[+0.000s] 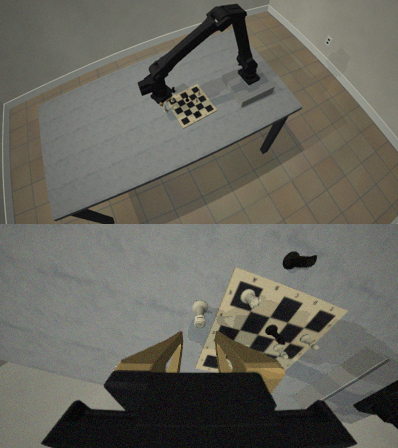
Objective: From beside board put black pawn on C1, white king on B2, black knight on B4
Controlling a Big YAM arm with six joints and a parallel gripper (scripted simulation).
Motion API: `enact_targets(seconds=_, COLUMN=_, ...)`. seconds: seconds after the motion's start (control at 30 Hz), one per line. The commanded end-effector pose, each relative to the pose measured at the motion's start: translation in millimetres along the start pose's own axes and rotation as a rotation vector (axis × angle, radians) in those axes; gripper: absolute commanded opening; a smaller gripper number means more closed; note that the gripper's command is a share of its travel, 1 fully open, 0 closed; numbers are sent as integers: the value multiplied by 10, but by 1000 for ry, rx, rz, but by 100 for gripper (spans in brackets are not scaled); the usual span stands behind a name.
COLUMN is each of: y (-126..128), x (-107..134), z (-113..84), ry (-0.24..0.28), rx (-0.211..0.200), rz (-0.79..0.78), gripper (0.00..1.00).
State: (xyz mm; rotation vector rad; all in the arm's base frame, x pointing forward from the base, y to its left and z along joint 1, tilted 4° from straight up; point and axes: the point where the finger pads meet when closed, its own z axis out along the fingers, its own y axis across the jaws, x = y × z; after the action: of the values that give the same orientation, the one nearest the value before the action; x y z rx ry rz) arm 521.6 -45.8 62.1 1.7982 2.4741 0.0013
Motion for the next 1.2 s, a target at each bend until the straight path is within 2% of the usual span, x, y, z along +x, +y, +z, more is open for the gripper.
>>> enact_targets(seconds=0.0, y=134, x=-24, z=-33, ry=-13, rx=-19, rz=8, gripper=39)
enact_targets(seconds=0.83, y=136, x=-25, z=-34, ry=-13, rx=-19, rz=8, gripper=39)
enact_targets(seconds=1.17, y=211, x=-43, z=-94, ry=-19, rx=-33, rz=7, gripper=39)
